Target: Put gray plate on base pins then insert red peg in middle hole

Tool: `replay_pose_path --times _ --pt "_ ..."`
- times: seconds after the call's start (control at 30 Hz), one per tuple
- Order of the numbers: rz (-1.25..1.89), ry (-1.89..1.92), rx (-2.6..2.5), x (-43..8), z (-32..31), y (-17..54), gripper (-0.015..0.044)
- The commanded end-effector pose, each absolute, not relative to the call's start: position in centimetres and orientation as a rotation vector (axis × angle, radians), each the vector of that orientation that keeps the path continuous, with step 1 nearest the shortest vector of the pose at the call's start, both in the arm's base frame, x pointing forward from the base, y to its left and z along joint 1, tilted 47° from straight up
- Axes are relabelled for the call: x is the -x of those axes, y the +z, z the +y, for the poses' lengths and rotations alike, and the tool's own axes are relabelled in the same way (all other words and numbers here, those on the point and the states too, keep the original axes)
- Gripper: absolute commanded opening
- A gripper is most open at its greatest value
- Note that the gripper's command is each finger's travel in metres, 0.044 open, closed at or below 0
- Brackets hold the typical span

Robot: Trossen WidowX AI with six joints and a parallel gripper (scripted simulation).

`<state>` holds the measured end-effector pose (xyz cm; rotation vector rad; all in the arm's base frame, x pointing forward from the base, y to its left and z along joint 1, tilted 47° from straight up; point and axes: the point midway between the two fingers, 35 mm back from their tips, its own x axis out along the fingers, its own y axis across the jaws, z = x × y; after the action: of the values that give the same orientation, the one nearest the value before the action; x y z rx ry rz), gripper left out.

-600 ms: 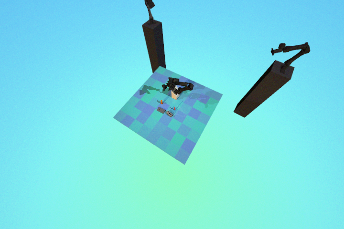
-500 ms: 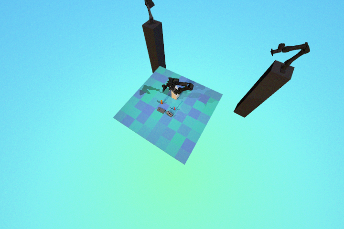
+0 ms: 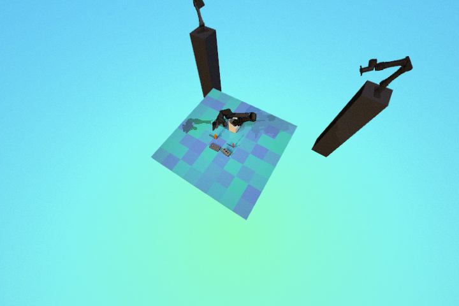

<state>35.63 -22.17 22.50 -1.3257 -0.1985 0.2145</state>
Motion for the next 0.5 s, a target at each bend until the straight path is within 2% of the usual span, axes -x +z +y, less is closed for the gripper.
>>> replay_pose_path --times 0.0,0.47 --pt "-0.062 0.415 1.094 -40.6 -18.5 18.5 0.0440" --pt "0.197 0.745 0.811 -43.0 -10.4 12.9 0.0440"
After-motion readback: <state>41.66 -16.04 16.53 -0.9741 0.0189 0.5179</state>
